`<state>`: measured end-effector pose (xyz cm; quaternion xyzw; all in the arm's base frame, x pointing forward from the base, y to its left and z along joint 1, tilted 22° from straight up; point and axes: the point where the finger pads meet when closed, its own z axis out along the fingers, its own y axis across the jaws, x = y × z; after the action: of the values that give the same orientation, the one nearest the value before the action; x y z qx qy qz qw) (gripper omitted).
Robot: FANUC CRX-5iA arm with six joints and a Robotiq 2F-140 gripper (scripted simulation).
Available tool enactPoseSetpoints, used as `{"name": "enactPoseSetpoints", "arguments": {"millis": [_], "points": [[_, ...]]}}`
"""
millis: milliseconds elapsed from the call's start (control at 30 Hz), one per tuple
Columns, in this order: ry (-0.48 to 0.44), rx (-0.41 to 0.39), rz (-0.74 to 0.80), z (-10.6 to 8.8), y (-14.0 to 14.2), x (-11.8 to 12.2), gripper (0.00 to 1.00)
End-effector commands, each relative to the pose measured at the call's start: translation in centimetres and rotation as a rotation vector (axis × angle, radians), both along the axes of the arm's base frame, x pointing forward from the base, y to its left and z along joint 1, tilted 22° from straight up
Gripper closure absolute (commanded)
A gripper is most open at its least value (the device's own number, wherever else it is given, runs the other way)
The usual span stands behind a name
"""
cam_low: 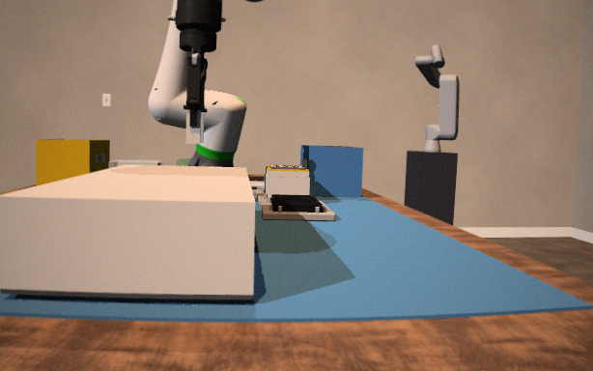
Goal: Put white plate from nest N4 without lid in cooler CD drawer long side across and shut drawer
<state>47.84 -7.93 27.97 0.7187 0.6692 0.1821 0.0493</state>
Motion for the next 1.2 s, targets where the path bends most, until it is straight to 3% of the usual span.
{"name": "enactPoseSetpoints", "arguments": {"millis": [0, 500, 1167], "points": [[-0.002, -0.001, -0.001, -0.9, 0.3, -1.6, 1.0], [-0.002, -0.001, -0.001, -3.7, 1.0, -6.0, 1.0], [-0.002, -0.001, -0.001, -3.8, 1.0, -6.1, 1.0]]}}
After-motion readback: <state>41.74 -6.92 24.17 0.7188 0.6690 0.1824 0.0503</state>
